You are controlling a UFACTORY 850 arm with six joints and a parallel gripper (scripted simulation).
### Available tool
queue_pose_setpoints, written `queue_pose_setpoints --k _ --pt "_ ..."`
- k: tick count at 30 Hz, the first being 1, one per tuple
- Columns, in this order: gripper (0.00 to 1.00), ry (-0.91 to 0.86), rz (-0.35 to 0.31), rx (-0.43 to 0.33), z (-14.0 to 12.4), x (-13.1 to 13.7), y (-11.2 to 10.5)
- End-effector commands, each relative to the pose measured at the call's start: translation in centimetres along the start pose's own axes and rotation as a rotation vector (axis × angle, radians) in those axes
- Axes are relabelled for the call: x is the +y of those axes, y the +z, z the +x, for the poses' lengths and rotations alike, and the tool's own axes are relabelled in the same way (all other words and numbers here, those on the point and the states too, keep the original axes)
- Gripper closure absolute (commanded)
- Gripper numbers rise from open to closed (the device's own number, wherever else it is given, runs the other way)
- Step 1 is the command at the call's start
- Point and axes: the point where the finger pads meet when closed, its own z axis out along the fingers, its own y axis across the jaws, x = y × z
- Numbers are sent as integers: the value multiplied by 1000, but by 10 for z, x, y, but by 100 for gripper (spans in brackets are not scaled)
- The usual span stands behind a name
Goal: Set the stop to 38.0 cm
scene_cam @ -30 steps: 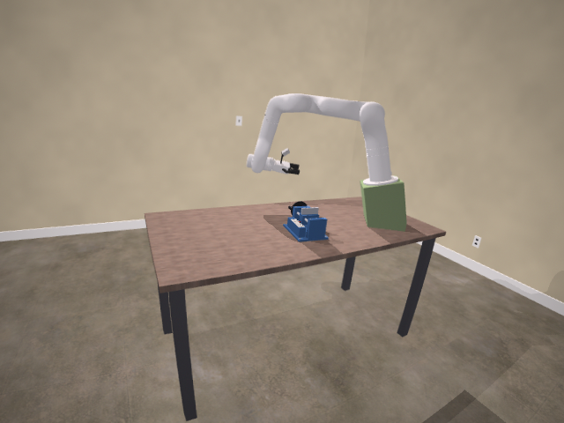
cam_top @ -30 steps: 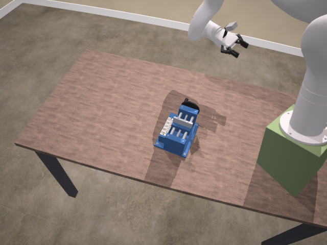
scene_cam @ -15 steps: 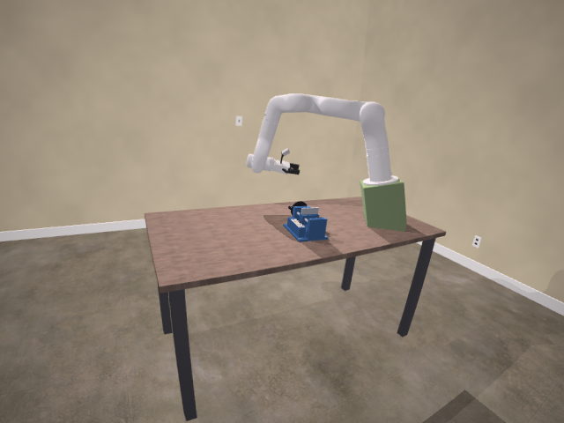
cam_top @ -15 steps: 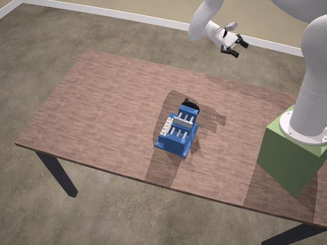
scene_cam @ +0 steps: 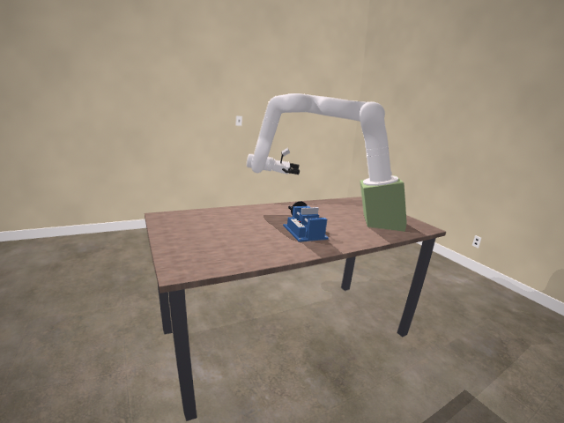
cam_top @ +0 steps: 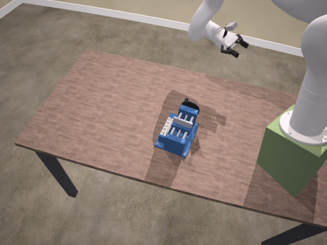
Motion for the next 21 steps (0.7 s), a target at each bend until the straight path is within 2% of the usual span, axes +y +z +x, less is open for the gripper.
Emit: queue_pose_setpoints --k 1,10,12,21 --pt "0 1 0 -1 6 -1 -1" --pt "0 1 0 -1 51 -10 -7" --pt "0 1 0 -1 51 -10 -7" --pt "0 1 0 -1 100 -19 -12"
